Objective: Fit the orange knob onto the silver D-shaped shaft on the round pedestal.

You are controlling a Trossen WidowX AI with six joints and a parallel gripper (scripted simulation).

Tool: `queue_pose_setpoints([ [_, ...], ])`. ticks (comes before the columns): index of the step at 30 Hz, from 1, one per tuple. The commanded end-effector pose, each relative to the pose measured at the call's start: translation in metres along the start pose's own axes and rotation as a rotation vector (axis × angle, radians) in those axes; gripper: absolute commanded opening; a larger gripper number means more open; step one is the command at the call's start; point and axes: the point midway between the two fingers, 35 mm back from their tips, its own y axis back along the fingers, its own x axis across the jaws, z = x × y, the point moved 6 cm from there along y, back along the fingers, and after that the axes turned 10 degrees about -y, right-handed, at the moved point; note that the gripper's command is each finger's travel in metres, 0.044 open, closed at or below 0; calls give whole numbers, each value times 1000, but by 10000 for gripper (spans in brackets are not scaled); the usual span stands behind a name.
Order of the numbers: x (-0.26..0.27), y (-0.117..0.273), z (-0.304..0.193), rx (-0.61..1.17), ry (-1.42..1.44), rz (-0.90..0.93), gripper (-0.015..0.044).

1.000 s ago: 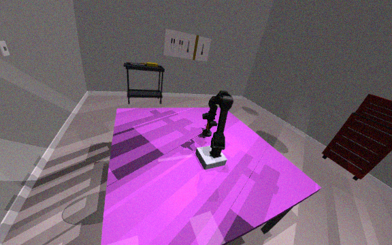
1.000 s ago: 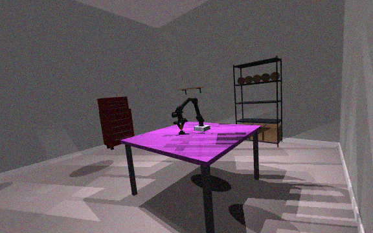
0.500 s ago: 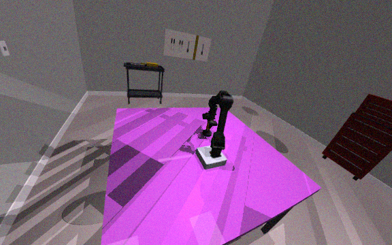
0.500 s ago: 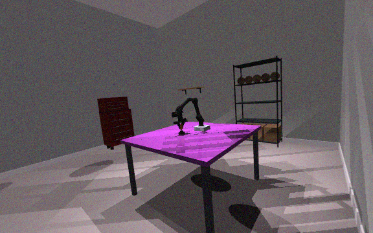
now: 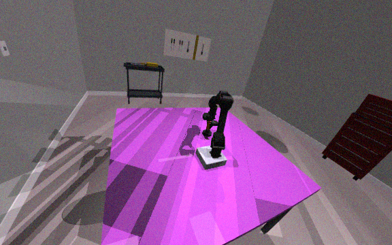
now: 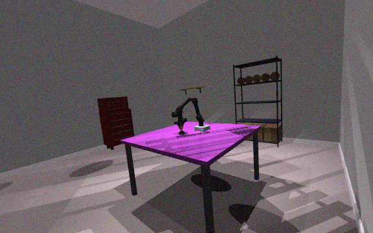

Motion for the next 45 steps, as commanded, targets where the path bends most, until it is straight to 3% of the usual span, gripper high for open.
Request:
queue_pose_setpoints([
  [1, -1, -1, 0, 2, 5, -4, 0],
  [20, 0, 3, 0, 2, 5, -4, 0],
  [28, -2, 4, 0, 2, 215, -4, 0],
  [45, -1, -1, 0, 2, 215, -4, 0],
])
